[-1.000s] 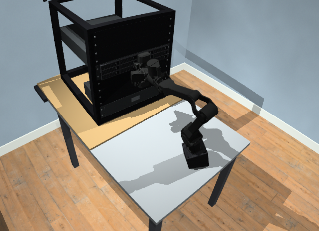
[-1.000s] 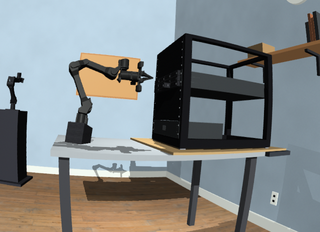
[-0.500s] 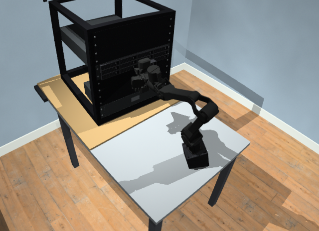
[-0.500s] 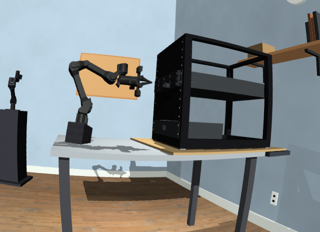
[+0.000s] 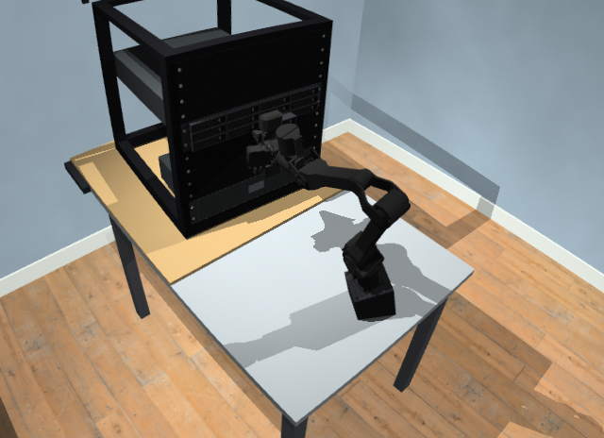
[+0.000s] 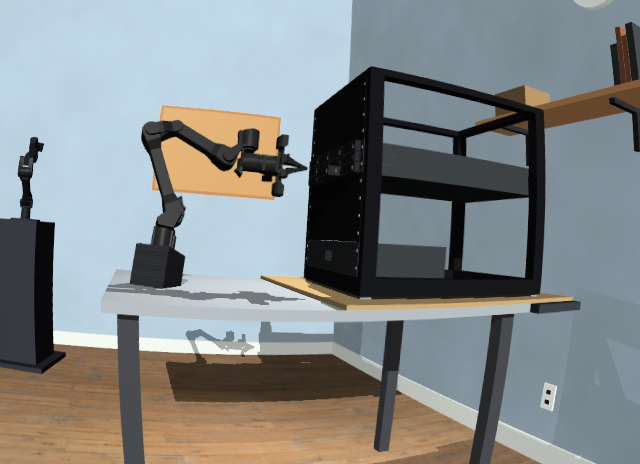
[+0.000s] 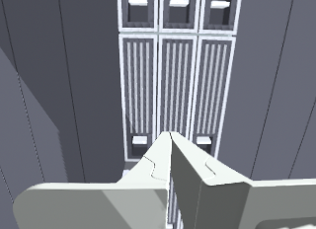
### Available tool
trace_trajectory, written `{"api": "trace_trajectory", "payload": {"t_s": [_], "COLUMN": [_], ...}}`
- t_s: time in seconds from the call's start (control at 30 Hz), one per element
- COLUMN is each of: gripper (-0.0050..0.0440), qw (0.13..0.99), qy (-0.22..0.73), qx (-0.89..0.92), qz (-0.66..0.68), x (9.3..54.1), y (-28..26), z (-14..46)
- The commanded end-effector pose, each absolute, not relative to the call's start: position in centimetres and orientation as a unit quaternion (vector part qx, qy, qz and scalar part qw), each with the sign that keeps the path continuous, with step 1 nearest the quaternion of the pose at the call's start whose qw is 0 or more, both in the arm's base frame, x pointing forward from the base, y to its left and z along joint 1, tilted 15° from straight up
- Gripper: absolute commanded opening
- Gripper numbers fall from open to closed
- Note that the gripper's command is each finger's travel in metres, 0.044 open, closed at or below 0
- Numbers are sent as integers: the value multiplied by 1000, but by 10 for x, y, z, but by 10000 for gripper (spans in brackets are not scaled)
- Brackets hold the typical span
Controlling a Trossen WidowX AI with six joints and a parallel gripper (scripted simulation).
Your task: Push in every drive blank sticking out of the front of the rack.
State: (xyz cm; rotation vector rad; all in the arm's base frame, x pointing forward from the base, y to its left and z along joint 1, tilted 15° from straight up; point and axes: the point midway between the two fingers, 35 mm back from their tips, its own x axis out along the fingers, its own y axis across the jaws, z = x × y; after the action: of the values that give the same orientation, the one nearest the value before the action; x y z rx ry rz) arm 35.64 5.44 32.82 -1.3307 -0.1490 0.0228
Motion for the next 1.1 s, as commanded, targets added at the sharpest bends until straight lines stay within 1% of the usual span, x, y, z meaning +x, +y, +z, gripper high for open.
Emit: {"api": "trace_trajectory", "payload": {"t_s": [0.0,0.37,0.73,1.07], "gripper": [-50,-50,-50,-50], "qw": [784,790,827,898], "qy": [-78,-77,-71,-58], "qx": [-616,-608,-558,-435], "qz": [3,4,7,10], "x": [356,354,351,343], "y": [54,53,47,35], "z": [338,337,336,334]}}
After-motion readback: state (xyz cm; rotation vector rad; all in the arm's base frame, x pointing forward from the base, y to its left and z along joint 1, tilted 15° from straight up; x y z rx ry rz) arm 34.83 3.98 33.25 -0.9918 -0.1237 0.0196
